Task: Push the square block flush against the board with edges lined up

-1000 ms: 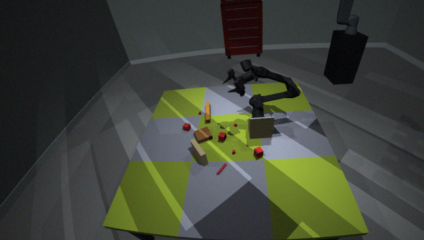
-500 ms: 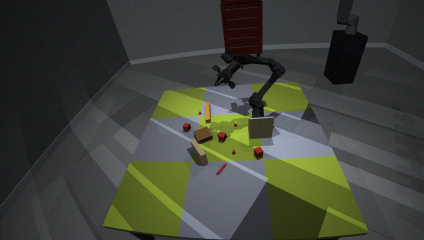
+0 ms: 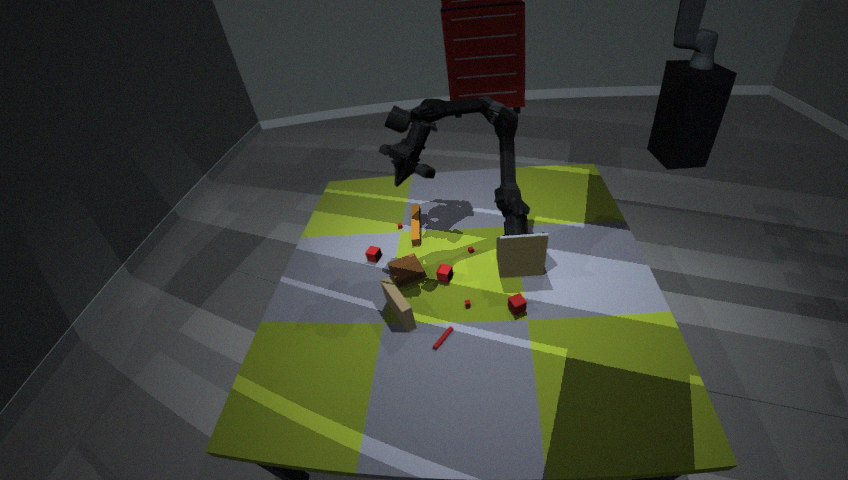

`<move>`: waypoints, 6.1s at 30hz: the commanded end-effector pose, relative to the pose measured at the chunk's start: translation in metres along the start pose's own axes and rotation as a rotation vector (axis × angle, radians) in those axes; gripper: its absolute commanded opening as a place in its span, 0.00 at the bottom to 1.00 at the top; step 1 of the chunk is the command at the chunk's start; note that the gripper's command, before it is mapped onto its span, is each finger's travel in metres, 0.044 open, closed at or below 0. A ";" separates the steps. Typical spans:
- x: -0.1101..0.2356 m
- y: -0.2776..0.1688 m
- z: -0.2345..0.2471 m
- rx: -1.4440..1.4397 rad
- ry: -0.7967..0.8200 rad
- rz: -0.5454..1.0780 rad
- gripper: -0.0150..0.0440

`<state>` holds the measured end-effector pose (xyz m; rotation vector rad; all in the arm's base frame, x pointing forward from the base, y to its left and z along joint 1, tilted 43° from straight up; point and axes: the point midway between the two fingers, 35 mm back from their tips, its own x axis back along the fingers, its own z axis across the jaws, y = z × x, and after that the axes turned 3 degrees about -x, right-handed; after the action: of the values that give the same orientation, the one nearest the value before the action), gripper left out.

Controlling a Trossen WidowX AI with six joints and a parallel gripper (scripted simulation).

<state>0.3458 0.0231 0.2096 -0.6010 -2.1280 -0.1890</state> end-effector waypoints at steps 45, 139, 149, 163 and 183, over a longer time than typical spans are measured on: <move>-0.289 0.136 0.181 -0.421 0.110 0.604 0.25; -0.239 0.152 0.176 -0.420 0.112 0.604 0.25; -0.239 0.152 0.176 -0.420 0.112 0.604 0.25; -0.239 0.152 0.176 -0.420 0.112 0.604 0.25; -0.229 0.090 0.187 -0.112 0.203 0.577 0.25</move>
<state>0.3817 0.1029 -0.0965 -1.2597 -1.6910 -0.1362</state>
